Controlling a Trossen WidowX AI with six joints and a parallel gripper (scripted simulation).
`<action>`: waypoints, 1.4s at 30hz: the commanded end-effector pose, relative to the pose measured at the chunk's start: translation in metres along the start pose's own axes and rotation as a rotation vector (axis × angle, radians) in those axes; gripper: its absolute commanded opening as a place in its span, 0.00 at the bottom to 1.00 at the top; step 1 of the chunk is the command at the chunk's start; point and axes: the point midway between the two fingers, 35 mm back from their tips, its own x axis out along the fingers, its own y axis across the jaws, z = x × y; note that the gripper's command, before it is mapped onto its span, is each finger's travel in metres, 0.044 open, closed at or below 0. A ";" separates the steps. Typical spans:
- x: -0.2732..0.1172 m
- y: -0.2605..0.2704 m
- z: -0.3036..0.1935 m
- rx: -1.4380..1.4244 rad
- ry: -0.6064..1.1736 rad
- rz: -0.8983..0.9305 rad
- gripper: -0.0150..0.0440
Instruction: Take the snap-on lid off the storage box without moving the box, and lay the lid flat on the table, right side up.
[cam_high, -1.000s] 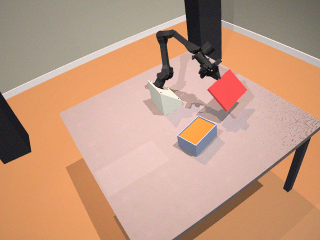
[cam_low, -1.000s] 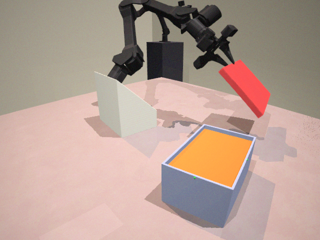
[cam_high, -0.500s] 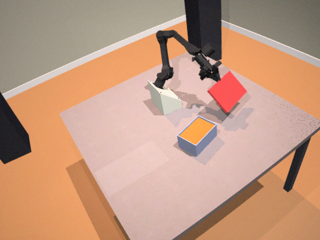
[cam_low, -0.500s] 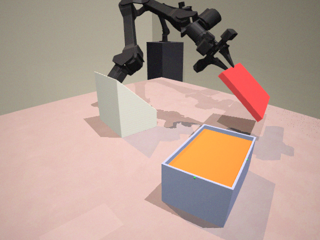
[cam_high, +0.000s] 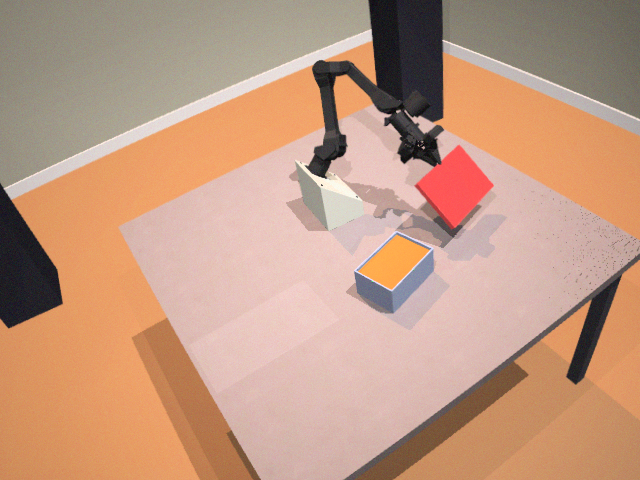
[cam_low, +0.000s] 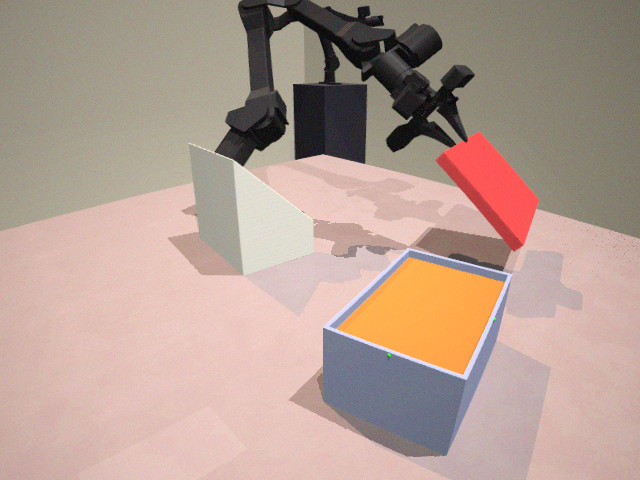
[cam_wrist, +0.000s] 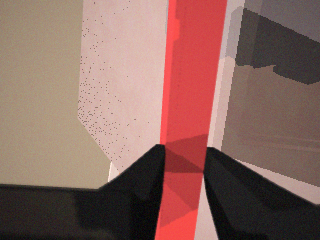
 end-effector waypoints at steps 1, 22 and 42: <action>0.002 -0.001 0.002 0.004 -0.008 0.009 0.25; 0.013 -0.014 0.002 0.005 -0.007 0.009 0.25; 0.024 -0.026 0.002 0.006 -0.007 0.009 0.25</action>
